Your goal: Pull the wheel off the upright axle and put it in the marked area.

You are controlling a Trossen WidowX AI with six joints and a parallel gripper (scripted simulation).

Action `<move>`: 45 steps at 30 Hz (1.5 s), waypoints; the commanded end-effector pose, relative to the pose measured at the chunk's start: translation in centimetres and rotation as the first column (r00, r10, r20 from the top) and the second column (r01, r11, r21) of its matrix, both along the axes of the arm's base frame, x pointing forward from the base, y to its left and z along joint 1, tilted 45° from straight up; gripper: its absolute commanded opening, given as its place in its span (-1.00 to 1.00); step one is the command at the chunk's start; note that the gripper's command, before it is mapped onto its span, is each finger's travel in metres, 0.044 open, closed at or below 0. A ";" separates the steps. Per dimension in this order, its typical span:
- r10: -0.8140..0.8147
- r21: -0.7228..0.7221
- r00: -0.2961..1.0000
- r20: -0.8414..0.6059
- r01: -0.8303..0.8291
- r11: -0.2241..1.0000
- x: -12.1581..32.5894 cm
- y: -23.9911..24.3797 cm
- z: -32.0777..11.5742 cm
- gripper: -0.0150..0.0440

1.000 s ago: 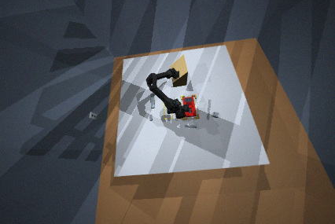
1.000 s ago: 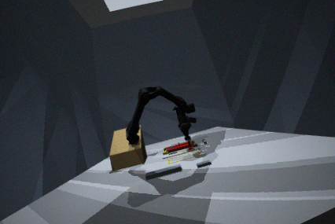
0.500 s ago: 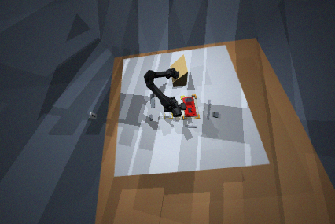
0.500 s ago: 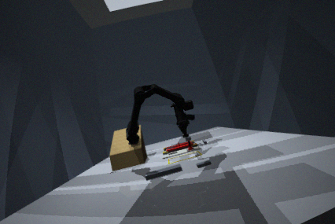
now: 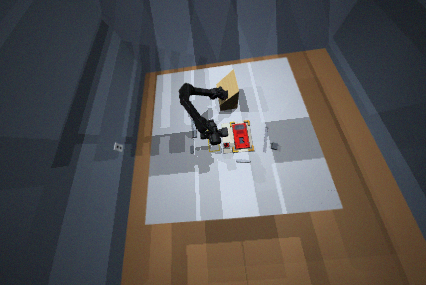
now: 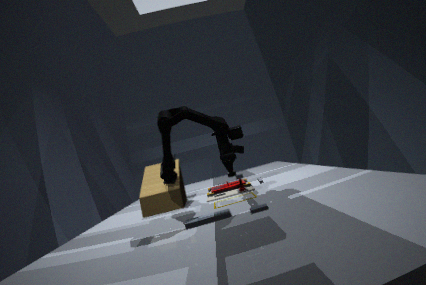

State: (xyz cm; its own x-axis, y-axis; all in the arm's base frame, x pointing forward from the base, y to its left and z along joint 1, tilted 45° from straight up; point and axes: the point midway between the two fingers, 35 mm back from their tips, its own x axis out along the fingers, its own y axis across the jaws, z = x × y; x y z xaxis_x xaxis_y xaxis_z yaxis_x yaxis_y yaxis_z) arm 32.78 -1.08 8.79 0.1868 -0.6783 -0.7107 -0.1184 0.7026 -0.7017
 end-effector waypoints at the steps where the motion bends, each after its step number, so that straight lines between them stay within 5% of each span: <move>1: 0.002 -0.006 1.000 0.000 -0.002 1.000 -0.6 -0.9 0.7 -0.49; 17: 0.001 -0.008 1.000 0.001 -0.001 1.000 -1.1 -3.4 0.1 -0.49; 36: 0.001 -0.012 1.000 0.001 -0.001 1.000 0.4 -9.1 -5.7 -0.49; 45: -0.007 -0.015 1.000 0.002 0.007 1.000 0.3 -9.0 -5.3 0.31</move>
